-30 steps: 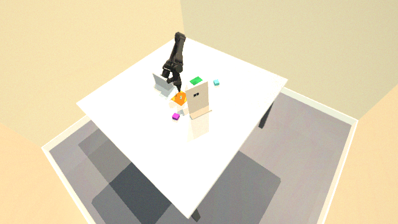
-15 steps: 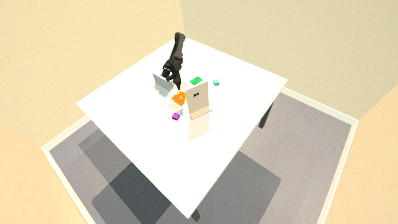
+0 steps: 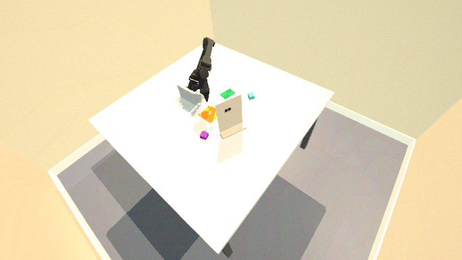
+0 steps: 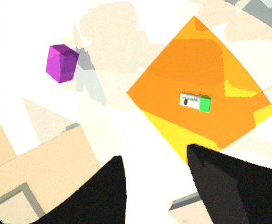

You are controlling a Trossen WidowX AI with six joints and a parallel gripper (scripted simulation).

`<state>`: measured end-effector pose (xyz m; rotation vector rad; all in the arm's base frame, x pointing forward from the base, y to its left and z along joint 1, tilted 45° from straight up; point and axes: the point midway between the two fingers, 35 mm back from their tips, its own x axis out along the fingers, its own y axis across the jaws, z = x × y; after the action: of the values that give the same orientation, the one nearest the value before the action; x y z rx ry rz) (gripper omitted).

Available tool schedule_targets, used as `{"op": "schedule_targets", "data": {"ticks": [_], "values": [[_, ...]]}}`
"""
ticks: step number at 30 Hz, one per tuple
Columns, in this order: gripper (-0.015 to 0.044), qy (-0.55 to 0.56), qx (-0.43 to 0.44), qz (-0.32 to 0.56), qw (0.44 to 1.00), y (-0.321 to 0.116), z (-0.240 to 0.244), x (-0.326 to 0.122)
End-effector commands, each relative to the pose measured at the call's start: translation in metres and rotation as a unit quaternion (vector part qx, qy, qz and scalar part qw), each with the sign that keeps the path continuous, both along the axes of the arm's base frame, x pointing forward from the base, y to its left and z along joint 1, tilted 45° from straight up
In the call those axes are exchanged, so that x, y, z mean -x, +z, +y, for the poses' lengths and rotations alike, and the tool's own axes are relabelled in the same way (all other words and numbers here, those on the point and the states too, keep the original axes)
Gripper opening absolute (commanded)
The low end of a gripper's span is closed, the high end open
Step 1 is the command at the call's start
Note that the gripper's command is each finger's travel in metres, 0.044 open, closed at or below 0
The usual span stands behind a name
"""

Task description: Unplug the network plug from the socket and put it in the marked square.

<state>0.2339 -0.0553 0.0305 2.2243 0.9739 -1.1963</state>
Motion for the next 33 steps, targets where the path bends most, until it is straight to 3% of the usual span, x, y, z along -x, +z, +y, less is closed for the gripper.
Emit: {"op": "schedule_targets", "data": {"ticks": [1, 33], "values": [[0.0156, 0.002, 0.001, -0.005, 1.0, 0.007, -0.005, -0.001], [0.0156, 0.001, 0.002, -0.002, 1.0, 0.065, -0.062, -0.013]]}}
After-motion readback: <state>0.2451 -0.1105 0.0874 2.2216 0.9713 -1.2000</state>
